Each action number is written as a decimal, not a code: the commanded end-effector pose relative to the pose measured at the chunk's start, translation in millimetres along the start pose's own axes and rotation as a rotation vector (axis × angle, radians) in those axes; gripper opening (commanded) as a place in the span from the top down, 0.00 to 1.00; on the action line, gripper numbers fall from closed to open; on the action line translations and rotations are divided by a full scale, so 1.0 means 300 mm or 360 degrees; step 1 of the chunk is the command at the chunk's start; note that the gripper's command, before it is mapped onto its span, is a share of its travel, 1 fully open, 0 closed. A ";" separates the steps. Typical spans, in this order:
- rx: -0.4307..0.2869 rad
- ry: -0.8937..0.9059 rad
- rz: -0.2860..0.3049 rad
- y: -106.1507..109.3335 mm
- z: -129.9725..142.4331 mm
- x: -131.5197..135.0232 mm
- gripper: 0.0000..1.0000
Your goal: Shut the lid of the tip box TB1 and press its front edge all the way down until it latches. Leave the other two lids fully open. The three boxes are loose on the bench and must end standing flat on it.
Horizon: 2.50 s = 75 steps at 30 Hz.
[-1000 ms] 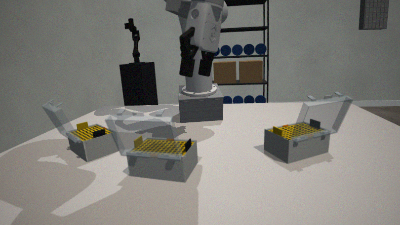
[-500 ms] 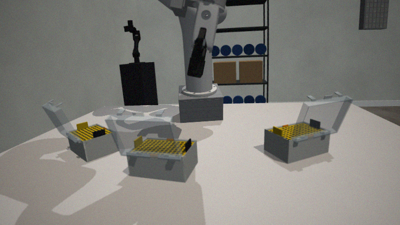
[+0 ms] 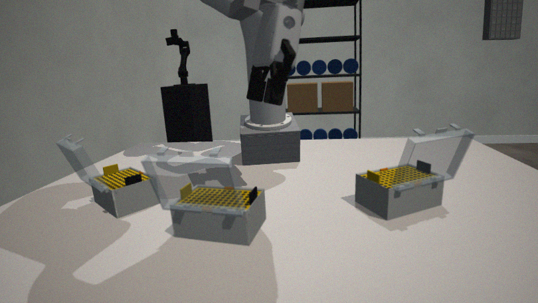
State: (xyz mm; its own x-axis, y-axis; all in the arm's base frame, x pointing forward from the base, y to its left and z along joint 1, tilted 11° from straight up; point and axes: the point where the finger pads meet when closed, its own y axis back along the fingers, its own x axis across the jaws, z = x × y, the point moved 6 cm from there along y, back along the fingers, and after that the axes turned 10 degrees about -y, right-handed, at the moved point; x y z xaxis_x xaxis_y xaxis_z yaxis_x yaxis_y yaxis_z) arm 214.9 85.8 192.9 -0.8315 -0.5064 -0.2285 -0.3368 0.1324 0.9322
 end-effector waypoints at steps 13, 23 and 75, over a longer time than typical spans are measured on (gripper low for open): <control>-0.0015 0.0076 -0.0018 -0.159 0.040 0.008 0.00; -0.0015 0.0077 -0.0018 -0.288 0.075 0.015 0.00; -0.0016 0.0077 -0.0017 -0.483 0.129 0.025 0.00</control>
State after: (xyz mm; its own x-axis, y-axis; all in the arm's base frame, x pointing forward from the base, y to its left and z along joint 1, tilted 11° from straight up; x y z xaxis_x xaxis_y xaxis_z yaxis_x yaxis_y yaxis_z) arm 239.9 95.4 45.4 -0.8057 -0.5485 -0.2238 -0.3400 0.1187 0.9329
